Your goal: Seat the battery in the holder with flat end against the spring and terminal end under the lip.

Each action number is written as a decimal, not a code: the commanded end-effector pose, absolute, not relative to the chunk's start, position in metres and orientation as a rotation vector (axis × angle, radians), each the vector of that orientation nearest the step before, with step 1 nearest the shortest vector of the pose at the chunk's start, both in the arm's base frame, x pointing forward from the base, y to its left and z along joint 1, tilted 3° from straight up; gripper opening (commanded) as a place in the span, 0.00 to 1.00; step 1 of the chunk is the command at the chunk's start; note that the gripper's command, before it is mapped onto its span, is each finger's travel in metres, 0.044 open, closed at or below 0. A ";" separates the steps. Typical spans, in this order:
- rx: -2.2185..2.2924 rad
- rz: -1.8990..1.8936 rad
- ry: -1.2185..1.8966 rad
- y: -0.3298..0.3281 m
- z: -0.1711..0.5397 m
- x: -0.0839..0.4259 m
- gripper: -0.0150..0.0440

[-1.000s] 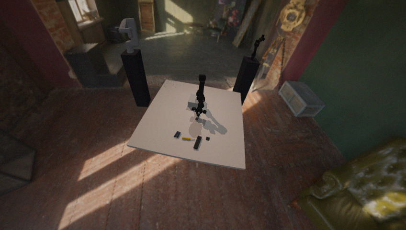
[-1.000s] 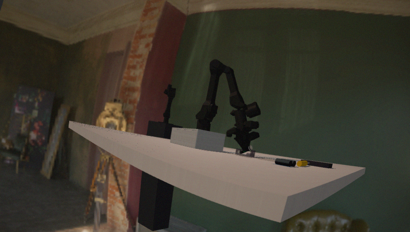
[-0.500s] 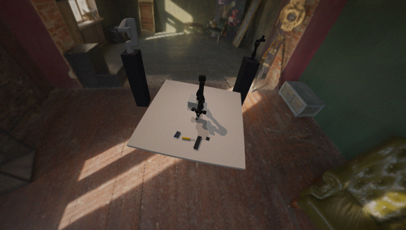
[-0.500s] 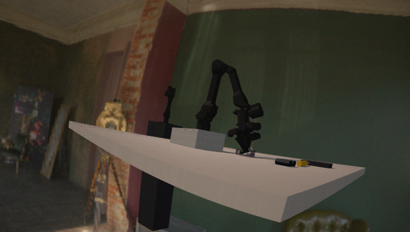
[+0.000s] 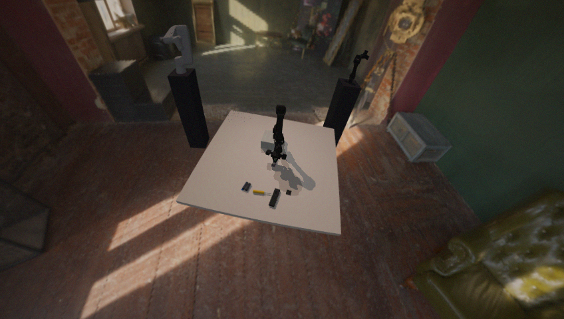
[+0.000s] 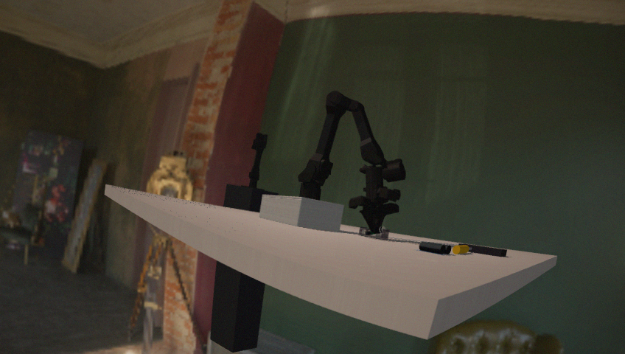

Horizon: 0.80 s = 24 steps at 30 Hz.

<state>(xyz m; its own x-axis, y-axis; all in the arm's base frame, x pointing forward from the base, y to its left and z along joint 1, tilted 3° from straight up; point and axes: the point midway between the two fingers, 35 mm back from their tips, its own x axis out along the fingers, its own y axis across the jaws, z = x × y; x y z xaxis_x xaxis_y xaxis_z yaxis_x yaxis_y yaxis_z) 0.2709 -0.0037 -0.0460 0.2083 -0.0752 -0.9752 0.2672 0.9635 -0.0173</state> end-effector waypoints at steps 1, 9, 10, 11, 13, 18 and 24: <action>0.169 -0.230 1.396 -0.003 -0.050 0.265 0.37; 0.176 -0.229 1.445 -0.003 -0.051 0.266 0.37; 0.176 -0.229 1.451 -0.003 -0.051 0.266 0.37; 0.177 -0.229 1.457 -0.003 -0.051 0.266 0.37; 0.179 -0.228 1.470 -0.003 -0.051 0.267 0.37; 0.184 -0.227 1.500 -0.004 -0.051 0.267 0.37; 0.190 -0.226 1.536 -0.004 -0.052 0.268 0.37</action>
<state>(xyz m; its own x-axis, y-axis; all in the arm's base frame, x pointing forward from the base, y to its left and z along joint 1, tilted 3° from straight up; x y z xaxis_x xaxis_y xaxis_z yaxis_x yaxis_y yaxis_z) 0.2722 -0.0045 -0.0492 0.0610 -0.0375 -0.9974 0.2680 0.9632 -0.0199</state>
